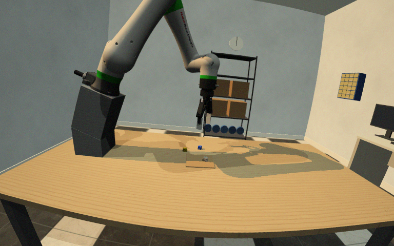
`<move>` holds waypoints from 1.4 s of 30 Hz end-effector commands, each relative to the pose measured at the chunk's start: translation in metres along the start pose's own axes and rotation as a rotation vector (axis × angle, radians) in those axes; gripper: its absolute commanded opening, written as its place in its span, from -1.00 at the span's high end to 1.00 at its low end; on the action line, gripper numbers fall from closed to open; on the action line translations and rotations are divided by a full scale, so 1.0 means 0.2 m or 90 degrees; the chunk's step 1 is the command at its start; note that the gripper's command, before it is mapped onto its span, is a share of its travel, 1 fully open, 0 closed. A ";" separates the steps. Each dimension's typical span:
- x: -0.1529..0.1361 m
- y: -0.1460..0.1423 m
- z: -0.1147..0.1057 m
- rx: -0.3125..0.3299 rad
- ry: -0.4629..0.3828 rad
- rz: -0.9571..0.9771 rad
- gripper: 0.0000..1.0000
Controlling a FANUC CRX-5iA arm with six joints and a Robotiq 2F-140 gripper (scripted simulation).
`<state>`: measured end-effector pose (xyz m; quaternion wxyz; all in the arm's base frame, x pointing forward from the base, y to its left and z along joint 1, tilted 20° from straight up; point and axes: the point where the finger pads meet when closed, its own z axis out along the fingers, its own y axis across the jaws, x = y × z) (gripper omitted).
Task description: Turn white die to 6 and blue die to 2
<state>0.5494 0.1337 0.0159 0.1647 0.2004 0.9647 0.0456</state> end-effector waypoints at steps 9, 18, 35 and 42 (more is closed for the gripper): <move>0.00 0.00 0.02 0.001 -0.003 0.237 -1.00; 0.01 0.00 0.03 0.000 -0.004 0.462 -1.00; 0.01 0.00 0.06 -0.001 -0.004 0.832 -1.00; 0.01 0.00 0.07 -0.002 -0.004 0.967 -1.00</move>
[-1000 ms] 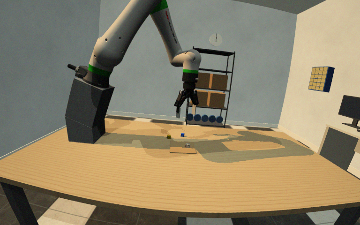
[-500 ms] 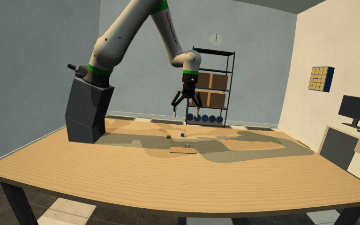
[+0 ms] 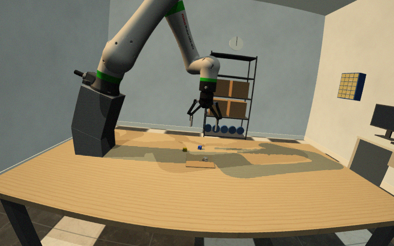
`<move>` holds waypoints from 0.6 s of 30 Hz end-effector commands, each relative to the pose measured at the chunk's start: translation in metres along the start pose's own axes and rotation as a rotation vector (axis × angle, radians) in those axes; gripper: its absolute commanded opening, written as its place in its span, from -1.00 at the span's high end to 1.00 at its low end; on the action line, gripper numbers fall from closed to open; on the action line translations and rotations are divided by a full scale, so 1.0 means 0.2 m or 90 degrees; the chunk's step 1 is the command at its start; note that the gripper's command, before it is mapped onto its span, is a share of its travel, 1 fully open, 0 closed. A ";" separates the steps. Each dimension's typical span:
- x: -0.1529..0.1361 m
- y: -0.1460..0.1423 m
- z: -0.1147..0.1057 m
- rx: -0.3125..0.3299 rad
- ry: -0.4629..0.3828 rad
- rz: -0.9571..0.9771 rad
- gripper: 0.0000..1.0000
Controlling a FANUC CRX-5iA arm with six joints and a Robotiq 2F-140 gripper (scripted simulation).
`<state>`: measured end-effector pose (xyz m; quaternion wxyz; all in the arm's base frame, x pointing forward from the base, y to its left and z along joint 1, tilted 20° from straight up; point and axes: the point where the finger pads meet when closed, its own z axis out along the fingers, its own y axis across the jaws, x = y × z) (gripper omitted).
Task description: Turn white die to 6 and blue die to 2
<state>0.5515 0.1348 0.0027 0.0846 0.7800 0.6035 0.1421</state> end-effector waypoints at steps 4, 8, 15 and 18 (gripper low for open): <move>0.00 0.00 0.01 -0.015 -0.009 0.162 -1.00; 0.00 0.00 0.02 -0.016 -0.008 0.248 -1.00; 0.00 0.00 0.03 -0.017 -0.006 0.394 -1.00; 0.00 -0.01 0.03 -0.017 -0.005 0.430 -1.00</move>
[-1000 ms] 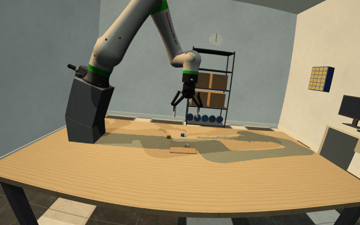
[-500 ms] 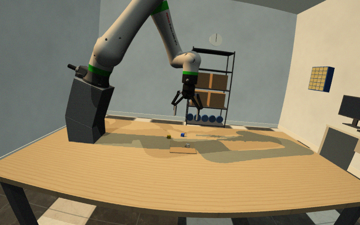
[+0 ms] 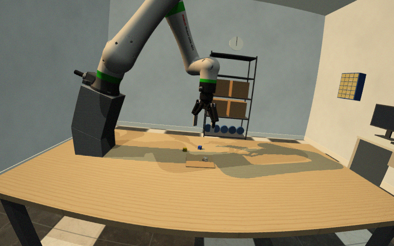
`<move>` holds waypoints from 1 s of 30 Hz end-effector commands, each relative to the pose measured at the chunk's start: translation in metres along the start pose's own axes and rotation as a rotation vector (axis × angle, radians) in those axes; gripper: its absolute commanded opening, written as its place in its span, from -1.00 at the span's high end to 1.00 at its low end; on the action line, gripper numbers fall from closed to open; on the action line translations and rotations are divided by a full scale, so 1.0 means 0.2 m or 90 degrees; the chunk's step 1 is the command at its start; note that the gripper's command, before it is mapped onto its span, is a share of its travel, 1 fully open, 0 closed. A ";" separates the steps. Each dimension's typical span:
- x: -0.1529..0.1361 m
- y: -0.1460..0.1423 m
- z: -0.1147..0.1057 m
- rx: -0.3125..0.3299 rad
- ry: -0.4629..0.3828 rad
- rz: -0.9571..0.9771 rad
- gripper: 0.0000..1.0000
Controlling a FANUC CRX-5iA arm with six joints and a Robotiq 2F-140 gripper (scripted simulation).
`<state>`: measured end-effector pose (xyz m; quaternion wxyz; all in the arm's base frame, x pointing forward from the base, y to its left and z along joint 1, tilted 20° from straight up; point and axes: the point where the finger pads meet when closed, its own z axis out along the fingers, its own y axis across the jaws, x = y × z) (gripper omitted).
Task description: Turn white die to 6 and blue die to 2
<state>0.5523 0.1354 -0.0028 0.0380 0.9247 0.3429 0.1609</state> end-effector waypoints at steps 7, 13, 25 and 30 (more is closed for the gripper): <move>0.00 0.00 0.02 -0.018 0.002 0.231 -1.00; 0.00 0.00 0.03 -0.017 0.004 0.369 -1.00; -0.01 -0.01 0.04 -0.016 0.008 0.617 -1.00; -0.01 -0.01 0.05 -0.016 0.009 0.719 -1.00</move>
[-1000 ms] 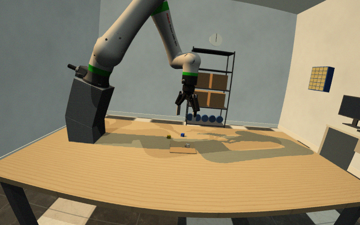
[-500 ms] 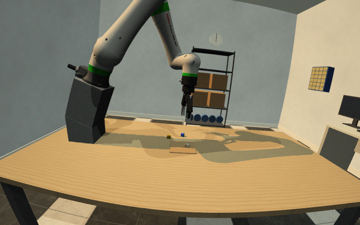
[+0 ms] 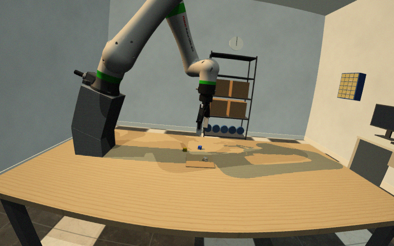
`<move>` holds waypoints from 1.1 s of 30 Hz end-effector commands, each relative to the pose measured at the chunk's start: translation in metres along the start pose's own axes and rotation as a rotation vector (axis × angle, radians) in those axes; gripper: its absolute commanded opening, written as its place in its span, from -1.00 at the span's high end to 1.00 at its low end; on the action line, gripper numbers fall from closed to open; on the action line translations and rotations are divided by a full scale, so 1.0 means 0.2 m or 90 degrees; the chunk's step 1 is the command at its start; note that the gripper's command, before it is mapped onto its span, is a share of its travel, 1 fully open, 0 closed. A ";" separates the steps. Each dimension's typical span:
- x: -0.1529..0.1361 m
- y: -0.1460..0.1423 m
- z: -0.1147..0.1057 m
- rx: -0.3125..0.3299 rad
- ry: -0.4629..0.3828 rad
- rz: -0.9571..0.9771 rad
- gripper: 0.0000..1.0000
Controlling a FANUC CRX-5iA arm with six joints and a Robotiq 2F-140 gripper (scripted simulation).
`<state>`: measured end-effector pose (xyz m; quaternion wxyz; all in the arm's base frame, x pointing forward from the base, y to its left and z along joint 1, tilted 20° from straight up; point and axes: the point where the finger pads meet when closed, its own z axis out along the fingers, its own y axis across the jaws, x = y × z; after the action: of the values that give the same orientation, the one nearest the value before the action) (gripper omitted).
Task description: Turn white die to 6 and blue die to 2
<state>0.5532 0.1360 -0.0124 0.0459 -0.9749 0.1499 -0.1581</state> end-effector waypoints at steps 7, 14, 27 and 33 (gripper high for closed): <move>0.00 0.00 0.02 -0.008 0.017 0.230 -1.00; -0.01 0.00 0.02 -0.006 0.018 0.358 -1.00; -0.01 0.00 0.04 -0.002 0.019 0.640 -1.00; -0.01 0.00 0.06 0.001 0.019 0.785 -1.00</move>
<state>0.5540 0.1373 -0.0225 0.1216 -0.7538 0.6362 -0.1106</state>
